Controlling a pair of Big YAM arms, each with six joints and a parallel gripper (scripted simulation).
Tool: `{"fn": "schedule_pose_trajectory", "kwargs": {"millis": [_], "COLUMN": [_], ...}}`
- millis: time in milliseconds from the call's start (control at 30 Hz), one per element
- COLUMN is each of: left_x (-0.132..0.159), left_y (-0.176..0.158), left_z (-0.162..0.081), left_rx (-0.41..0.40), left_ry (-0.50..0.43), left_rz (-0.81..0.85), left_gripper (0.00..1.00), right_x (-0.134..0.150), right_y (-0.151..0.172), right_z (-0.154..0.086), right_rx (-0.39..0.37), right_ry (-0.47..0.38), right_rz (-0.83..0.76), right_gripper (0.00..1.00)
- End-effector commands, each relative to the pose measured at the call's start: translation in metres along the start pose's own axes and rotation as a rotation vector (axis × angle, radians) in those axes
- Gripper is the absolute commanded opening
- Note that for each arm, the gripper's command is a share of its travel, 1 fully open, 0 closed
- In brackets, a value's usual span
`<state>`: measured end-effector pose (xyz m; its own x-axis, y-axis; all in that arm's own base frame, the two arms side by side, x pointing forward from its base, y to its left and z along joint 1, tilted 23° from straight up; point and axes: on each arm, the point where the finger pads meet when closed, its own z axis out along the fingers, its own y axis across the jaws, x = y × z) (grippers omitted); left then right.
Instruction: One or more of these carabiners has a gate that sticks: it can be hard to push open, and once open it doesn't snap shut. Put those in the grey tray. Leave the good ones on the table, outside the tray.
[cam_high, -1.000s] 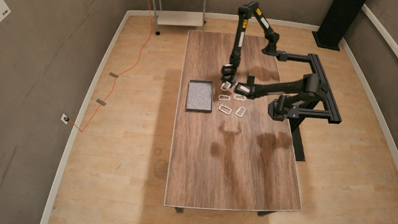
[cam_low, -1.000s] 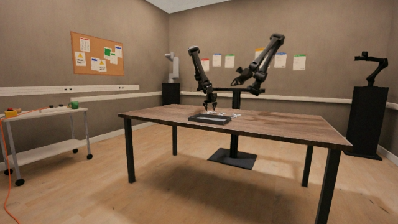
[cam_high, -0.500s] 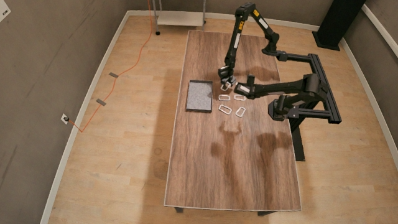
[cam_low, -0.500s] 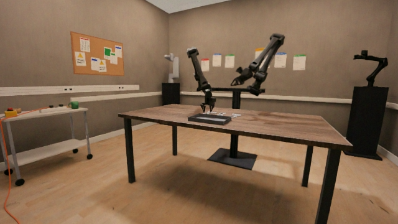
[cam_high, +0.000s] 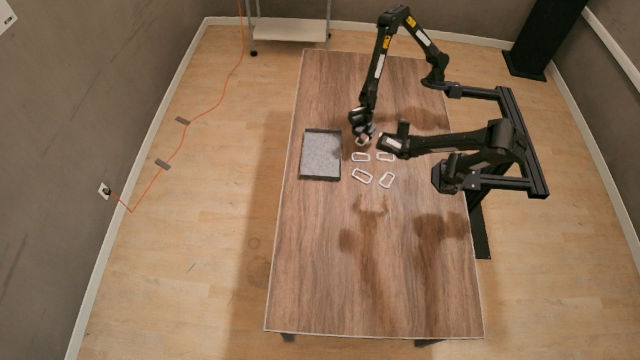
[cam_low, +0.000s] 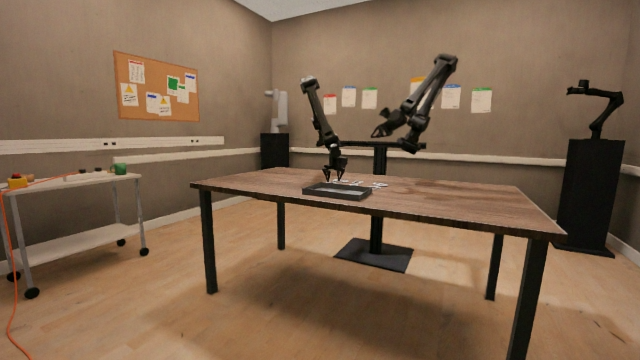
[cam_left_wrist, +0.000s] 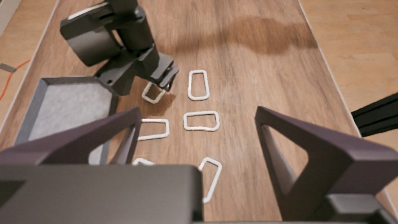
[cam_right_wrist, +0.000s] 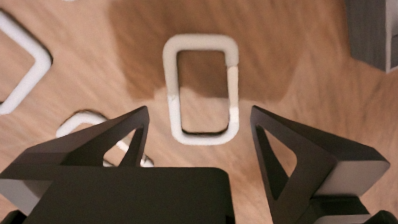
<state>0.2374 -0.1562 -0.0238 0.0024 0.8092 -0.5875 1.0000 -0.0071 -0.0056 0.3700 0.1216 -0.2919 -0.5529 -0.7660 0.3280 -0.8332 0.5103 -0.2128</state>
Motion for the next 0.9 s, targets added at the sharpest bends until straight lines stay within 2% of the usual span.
{"fn": "schedule_pose_trajectory", "kwargs": {"millis": [0, 133, 233, 333, 433, 633, 700, 867], "left_x": [-0.001, -0.001, -0.001, -0.001, -0.001, -0.001, -0.001, -0.001], "left_y": [0.004, 0.004, 0.004, 0.004, 0.004, 0.004, 0.004, 0.004], "left_z": [-0.001, -0.001, -0.001, -0.001, -0.001, -0.001, -0.001, -0.001], "left_rx": [-0.005, -0.005, -0.005, -0.005, -0.005, -0.005, -0.005, -0.005], "left_ry": [-0.003, -0.003, -0.003, -0.003, -0.003, -0.003, -0.003, -0.003], "left_rz": [0.010, 0.010, 0.010, 0.010, 0.010, 0.010, 0.010, 0.010], "left_gripper": [1.00, 1.00, 1.00, 1.00, 1.00, 1.00, 1.00, 1.00], "right_x": [-0.007, -0.012, -0.016, -0.012, -0.017, -0.017, -0.017, -0.011], "right_y": [-0.014, -0.017, -0.023, -0.017, -0.023, -0.024, -0.024, -0.019], "right_z": [0.009, 0.016, 0.010, 0.022, 0.014, 0.013, 0.013, 0.015], "right_rx": [-0.004, 0.005, 0.013, 0.005, 0.014, 0.014, 0.014, 0.008], "right_ry": [0.004, -0.013, -0.028, -0.013, -0.028, -0.030, -0.030, -0.021], "right_rz": [0.007, 0.014, 0.021, 0.014, 0.025, 0.026, 0.026, 0.027], "right_gripper": [0.83, 0.83, 0.83, 0.83, 0.83, 0.83, 0.61, 0.56]}}
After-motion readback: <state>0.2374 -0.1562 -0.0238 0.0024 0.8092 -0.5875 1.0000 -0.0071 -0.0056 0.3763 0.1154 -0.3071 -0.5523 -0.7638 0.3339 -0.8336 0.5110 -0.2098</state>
